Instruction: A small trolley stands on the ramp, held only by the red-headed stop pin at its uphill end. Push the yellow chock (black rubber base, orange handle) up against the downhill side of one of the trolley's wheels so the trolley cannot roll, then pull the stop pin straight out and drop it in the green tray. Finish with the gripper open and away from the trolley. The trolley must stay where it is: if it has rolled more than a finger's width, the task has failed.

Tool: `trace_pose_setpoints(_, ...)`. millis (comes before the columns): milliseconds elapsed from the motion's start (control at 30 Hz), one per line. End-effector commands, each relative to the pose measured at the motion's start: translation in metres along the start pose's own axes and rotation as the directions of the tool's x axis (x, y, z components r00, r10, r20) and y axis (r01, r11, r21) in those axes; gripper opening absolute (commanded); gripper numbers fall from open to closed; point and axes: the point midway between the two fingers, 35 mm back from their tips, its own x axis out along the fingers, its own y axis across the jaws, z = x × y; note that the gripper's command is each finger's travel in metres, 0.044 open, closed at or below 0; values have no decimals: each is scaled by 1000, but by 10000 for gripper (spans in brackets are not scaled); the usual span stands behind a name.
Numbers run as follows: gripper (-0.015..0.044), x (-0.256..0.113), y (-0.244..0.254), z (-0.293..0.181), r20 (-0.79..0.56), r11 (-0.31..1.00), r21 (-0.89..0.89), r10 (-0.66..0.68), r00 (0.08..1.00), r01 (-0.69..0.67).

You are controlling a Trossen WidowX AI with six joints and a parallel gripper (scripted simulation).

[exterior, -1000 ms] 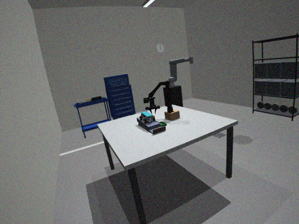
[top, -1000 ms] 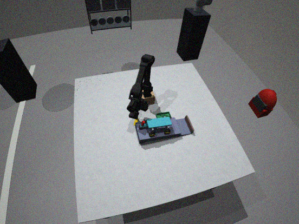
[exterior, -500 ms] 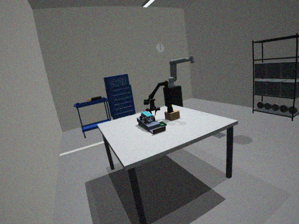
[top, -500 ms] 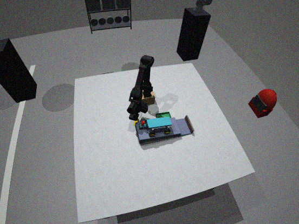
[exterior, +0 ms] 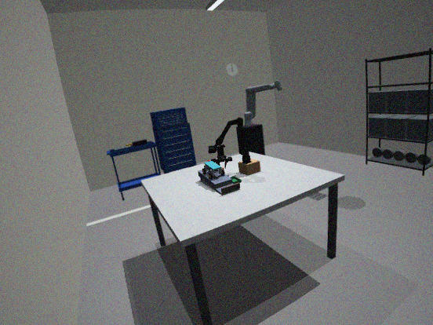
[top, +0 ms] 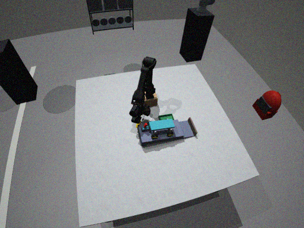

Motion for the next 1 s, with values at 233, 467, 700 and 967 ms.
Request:
trace_pose_setpoints(233,190,18,1,1,5,1000,-3,8,1000,-8)
trace_pose_setpoints(467,190,26,2,1,5,1000,-3,8,1000,-8)
trace_pose_setpoints(700,138,23,0,0,0,1000,0,-1,1000,1)
trace_pose_setpoints(967,25,23,0,0,0,1000,0,-1,1000,1)
